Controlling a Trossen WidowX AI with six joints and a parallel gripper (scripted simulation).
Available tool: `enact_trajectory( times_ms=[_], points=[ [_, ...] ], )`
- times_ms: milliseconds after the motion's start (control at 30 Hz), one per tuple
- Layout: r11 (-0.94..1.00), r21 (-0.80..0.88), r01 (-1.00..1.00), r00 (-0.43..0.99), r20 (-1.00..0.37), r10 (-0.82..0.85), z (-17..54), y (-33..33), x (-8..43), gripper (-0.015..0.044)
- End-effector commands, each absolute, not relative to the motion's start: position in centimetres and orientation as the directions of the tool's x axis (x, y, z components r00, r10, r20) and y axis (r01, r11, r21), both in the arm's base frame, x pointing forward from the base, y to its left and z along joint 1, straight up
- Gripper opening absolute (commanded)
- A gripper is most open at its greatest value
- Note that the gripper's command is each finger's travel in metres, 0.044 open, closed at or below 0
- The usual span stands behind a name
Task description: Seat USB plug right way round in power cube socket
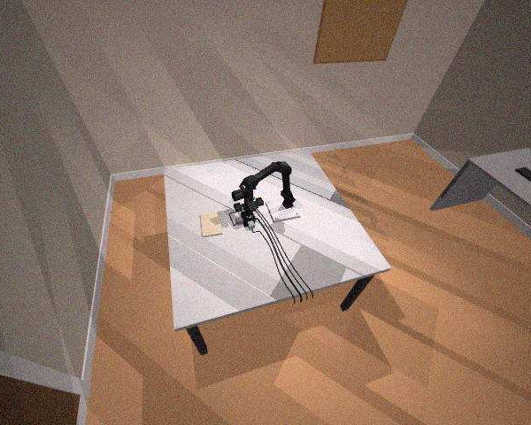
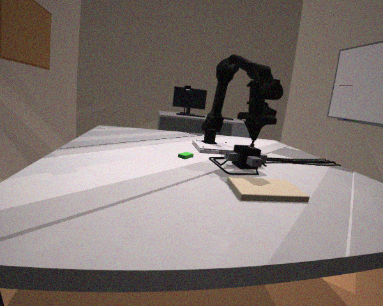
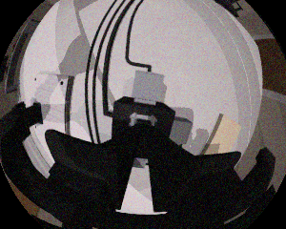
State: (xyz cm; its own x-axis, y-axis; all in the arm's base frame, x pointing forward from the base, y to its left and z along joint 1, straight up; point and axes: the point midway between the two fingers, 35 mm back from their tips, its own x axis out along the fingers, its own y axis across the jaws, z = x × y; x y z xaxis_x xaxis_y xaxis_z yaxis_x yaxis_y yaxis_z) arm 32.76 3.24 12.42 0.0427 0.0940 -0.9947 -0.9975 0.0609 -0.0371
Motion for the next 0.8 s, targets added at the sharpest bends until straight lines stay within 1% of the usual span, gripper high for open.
enact_trajectory(
  times_ms=[0, 767],
  points=[
    [0.061, -0.038, -0.997, 0.044, -0.995, 0.094, 12.44, 3.24, 32.77, 0.0095],
    [0.061, -0.038, -0.997, 0.044, -0.995, 0.094, 12.94, 3.23, 32.76, 0.0095]
  ],
)
